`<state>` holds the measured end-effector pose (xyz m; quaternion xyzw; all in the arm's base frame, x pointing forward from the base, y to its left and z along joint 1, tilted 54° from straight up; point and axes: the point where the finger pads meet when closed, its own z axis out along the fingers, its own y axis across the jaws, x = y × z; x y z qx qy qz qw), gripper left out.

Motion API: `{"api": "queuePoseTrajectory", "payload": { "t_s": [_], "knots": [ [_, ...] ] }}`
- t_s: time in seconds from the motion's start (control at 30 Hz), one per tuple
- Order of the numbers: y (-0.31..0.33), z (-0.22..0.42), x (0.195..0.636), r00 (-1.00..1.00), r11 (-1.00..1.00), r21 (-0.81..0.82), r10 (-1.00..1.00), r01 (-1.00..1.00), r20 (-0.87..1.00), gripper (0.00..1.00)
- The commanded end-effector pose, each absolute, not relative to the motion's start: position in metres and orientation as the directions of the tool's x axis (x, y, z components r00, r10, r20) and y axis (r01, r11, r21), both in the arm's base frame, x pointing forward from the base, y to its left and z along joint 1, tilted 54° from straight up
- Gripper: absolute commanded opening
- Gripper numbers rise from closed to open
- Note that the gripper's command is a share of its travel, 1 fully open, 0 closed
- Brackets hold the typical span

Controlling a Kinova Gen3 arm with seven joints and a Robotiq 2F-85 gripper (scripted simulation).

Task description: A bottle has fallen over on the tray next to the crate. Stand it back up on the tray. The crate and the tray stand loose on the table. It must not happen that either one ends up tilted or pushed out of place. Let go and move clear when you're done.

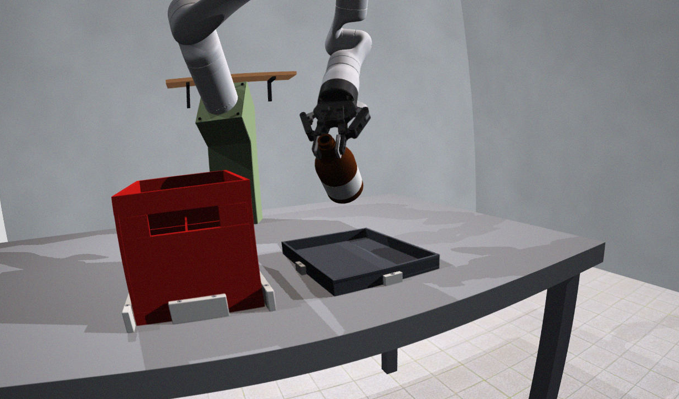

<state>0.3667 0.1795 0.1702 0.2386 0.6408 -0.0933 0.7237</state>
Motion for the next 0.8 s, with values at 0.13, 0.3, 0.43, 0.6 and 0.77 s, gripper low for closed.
{"api": "queuePoseTrajectory", "payload": {
  "t_s": [0.13, 0.3, 0.43, 0.6, 0.77],
  "knots": [
    [0.1801, 0.1699, 0.3669, 0.188, 0.869, 0.225, 0.156, 0.44, -0.97, 0.0],
    [0.1802, 0.1699, 0.3671, 0.217, 0.869, 0.225, 0.14, 0.44, -0.966, 0.0],
    [0.1802, 0.1699, 0.3671, 0.236, 0.869, 0.225, 0.129, 0.44, -0.963, 0.0],
    [0.1802, 0.1697, 0.3669, 0.26, 0.87, 0.225, 0.116, 0.44, -0.959, 0.0],
    [0.1802, 0.1694, 0.3666, 0.283, 0.87, 0.225, 0.103, 0.439, -0.953, 0.0]
  ]
}}
